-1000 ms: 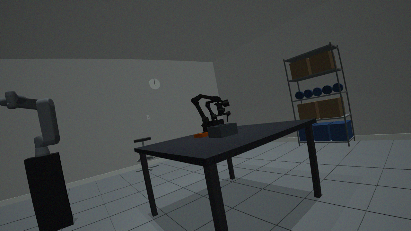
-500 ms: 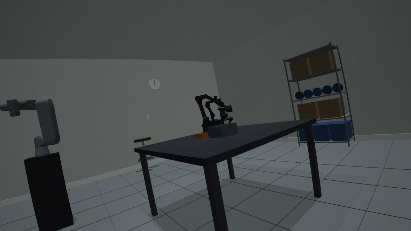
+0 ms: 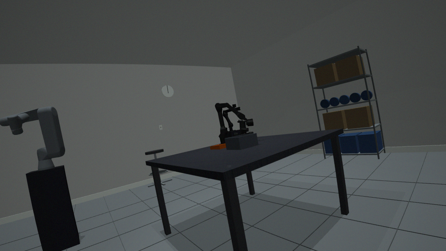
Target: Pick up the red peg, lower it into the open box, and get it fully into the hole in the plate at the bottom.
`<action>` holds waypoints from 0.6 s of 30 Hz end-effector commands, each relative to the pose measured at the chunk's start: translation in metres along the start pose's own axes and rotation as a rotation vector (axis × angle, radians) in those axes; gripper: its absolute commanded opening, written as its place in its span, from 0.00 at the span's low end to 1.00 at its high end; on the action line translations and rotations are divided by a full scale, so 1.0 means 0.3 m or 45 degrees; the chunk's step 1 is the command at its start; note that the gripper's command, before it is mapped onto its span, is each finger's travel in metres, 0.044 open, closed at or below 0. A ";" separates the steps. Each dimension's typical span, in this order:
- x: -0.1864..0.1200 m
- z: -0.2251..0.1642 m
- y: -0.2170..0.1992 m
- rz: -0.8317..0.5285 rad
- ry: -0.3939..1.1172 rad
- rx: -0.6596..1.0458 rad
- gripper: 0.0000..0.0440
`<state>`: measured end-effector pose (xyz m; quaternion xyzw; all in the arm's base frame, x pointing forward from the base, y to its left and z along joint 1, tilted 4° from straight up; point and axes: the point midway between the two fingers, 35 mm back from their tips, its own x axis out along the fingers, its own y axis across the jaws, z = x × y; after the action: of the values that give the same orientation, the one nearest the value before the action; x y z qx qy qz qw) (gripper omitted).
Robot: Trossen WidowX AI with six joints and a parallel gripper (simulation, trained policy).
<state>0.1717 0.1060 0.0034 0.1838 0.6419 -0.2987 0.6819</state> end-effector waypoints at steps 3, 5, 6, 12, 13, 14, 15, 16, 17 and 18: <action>0.013 0.000 -0.002 -0.042 0.012 -0.002 0.06; 0.004 0.013 0.004 -0.042 -0.008 -0.001 0.01; -0.008 0.026 0.009 -0.035 -0.027 0.001 0.00; -0.081 0.073 -0.001 -0.038 -0.093 0.000 0.00; -0.094 0.080 -0.003 -0.038 -0.103 0.001 0.00; -0.107 0.087 -0.006 -0.039 -0.113 0.001 0.00; -0.121 0.095 -0.008 -0.039 -0.122 0.002 0.00; -0.134 0.103 -0.010 -0.039 -0.132 0.004 0.00; -0.148 0.112 -0.012 -0.038 -0.142 0.006 0.00; -0.162 0.121 -0.014 -0.037 -0.151 0.009 0.00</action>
<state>0.1912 0.0897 0.0450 0.1579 0.6102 -0.3231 0.7059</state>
